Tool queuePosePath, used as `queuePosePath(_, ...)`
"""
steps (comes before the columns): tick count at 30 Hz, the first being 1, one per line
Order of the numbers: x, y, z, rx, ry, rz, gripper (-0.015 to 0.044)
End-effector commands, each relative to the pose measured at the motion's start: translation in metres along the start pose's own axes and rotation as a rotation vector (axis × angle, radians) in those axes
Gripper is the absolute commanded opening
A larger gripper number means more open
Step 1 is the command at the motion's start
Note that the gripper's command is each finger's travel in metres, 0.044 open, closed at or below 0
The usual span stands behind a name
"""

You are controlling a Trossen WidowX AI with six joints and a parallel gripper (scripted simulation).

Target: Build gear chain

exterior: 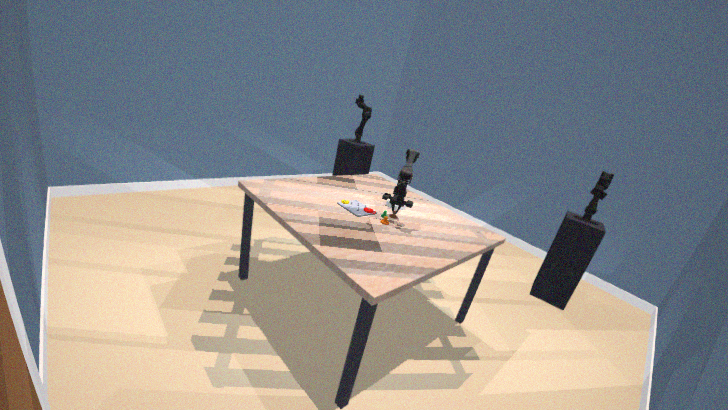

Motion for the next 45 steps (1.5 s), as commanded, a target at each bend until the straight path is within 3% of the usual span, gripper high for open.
queuePosePath(1, 0.000, 0.011, 0.003, -0.007, 0.005, 0.002, 0.0000)
queuePosePath(45, -0.007, 0.111, -0.005, -0.003, 0.007, 0.001, 0.0000)
Point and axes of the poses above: the point midway between the two fingers, 35 mm back from their tips, its own y axis back along the fingers, its own x axis across the jaws, z = x × y, the point moved 2 cm from there along y, back along the fingers, and after that the axes turned 9 degrees about -y, right-handed, at the moved point
